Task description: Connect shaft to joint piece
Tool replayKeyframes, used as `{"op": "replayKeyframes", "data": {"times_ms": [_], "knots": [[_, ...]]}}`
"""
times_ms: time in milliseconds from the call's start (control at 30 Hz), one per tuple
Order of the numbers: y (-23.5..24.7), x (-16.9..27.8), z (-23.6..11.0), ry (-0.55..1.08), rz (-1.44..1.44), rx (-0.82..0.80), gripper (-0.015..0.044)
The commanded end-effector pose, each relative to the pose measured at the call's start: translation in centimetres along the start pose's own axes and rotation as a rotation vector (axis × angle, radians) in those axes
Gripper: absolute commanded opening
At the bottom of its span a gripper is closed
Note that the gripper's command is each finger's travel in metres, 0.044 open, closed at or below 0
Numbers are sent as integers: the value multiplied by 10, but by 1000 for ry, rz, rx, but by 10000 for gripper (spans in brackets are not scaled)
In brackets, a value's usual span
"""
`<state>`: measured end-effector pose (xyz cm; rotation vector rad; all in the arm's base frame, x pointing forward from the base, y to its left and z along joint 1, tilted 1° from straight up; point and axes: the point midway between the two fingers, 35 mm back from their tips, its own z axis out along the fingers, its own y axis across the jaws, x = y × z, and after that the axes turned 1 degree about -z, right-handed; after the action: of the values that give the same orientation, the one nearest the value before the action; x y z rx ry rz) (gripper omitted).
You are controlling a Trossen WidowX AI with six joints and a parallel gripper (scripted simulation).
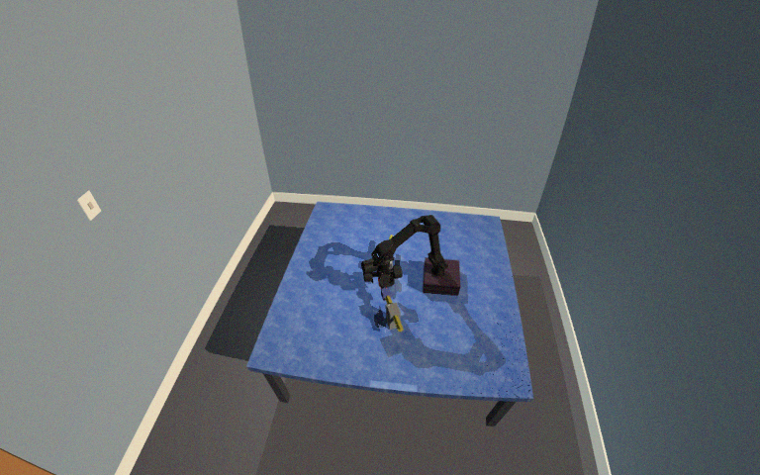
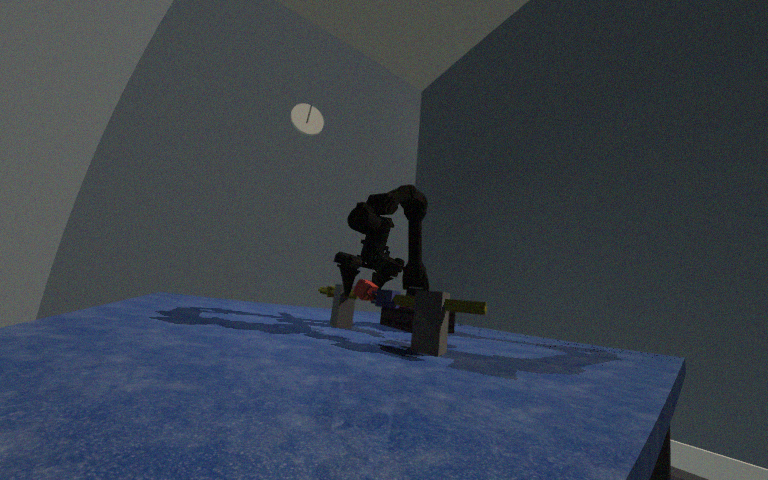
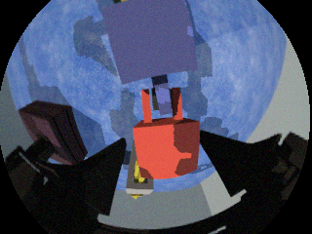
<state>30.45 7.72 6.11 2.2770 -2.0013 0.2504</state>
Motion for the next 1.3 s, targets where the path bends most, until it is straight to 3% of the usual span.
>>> {"op": "replayKeyframes", "data": {"times_ms": [0,133,467,1267], "knots": [[1,0,10,1,-1,-10,440],[2,0,14,1,-1,-10,440],[2,0,14,1,-1,-10,182],[2,0,14,1,-1,-10,182]]}}
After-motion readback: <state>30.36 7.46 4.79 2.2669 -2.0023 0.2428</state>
